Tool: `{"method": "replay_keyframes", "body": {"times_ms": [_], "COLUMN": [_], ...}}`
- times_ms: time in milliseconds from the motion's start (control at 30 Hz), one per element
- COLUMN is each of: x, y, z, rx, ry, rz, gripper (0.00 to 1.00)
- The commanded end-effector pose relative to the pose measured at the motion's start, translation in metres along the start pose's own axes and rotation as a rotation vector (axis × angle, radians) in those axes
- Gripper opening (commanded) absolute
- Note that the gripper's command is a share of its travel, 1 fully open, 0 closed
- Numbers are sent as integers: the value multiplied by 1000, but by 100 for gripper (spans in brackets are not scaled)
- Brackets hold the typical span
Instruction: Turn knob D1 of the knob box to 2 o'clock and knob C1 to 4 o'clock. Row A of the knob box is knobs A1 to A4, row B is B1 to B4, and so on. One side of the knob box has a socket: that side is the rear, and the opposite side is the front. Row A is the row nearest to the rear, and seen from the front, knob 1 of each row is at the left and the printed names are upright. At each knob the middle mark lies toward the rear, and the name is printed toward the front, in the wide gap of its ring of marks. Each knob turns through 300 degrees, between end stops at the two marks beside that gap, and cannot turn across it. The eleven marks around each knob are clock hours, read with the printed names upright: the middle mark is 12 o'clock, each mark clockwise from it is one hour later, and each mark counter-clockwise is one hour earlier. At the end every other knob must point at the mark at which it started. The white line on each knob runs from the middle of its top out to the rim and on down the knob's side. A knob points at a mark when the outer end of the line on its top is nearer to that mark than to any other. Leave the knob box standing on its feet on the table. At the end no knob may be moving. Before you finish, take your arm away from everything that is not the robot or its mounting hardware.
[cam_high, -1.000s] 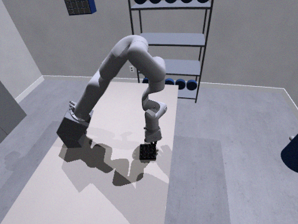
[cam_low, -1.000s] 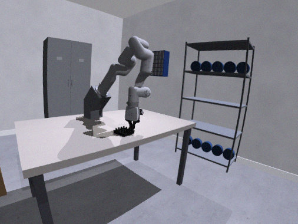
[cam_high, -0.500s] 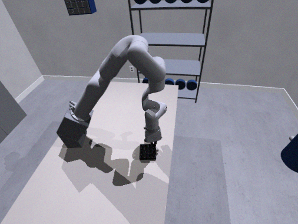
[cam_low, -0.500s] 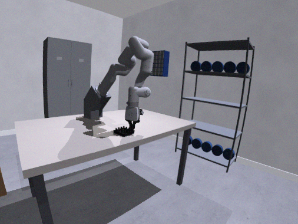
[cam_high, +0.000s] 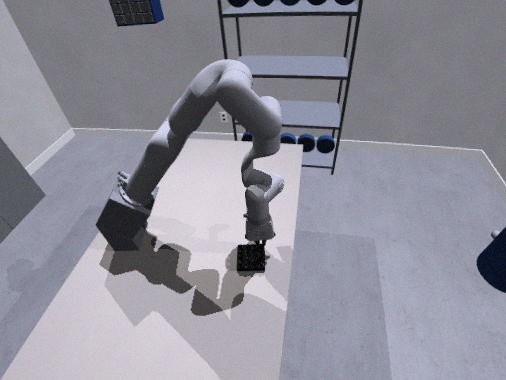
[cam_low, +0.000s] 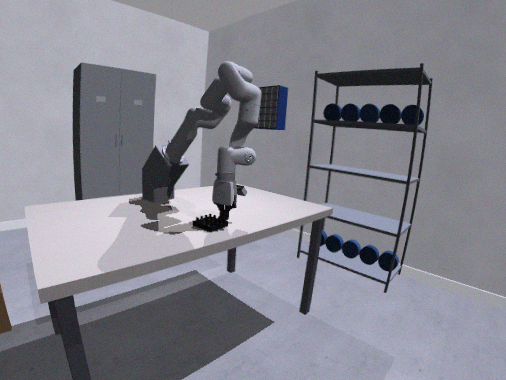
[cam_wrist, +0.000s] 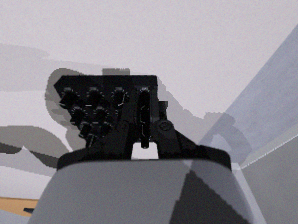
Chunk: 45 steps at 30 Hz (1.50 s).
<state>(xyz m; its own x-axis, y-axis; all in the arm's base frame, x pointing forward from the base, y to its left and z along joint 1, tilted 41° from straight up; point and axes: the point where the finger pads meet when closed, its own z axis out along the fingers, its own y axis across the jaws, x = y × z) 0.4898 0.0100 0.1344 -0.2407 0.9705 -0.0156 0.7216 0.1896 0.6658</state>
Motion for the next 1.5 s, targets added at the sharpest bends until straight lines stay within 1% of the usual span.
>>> {"method": "replay_keyframes", "body": {"times_ms": [0, 200, 367, 833, 867, 1467], "x": [-1, -1, -1, -1, -1, -1], "y": [1, 1, 1, 1, 1, 1], "z": [-1, -1, -1, -1, -1, -1], "rx": [6, 6, 6, 6, 6, 6], "ry": [2, 2, 2, 2, 2, 2], "rz": [95, 229, 275, 279, 279, 279], "gripper": [8, 8, 8, 8, 19, 19]}}
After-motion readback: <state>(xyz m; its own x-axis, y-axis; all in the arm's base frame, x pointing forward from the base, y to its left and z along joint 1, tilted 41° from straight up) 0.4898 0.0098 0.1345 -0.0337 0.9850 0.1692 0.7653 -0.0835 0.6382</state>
